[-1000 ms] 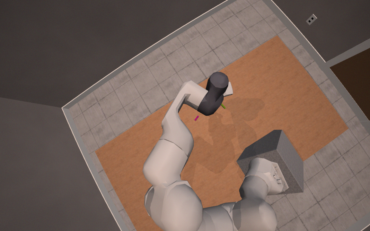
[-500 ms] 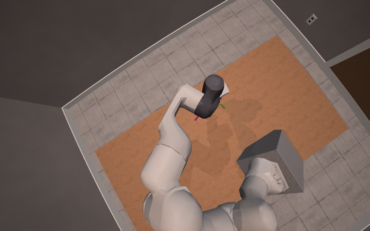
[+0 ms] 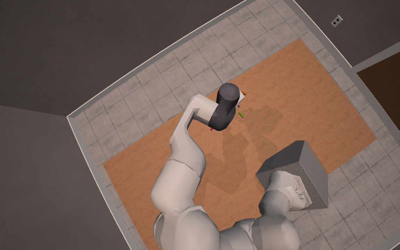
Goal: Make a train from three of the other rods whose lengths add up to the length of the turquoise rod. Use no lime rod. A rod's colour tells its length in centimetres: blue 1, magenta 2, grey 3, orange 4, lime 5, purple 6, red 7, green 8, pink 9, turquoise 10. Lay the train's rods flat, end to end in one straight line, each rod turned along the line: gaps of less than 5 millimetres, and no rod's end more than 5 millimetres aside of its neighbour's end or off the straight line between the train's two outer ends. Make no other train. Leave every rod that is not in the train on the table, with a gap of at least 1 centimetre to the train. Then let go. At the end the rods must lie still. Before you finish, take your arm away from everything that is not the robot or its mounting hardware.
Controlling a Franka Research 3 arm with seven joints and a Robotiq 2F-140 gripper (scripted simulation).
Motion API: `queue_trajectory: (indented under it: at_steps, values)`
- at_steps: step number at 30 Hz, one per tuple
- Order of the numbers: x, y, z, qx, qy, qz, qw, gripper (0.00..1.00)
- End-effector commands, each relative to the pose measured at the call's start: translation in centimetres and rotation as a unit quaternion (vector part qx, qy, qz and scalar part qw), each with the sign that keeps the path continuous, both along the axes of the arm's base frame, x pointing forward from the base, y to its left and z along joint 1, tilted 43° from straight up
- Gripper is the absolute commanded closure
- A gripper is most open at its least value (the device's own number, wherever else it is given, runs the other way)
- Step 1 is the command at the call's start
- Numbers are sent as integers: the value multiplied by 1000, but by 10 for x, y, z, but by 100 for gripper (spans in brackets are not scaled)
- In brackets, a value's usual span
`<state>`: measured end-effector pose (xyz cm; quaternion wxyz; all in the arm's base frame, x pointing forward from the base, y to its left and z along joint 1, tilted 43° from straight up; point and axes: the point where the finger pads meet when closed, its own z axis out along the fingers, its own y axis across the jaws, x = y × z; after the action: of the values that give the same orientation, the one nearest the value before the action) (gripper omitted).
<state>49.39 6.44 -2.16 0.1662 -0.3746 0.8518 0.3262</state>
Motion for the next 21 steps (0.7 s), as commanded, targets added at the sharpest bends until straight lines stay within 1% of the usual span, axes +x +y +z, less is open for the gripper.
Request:
queue_trajectory:
  at_steps: [1,3,5,6,13,20,21]
  values:
    - [0,0,2,-4,-61,57,996,97]
    - [0,2,3,-5,-72,69,995,97]
    - [0,2,3,-5,-72,69,995,97]
    - [-1,3,4,-6,-87,85,993,97]
    - [-2,8,9,-8,-126,127,984,97]
    - [-3,12,13,-11,-164,168,972,97]
    - [-3,12,13,-11,-164,168,972,97]
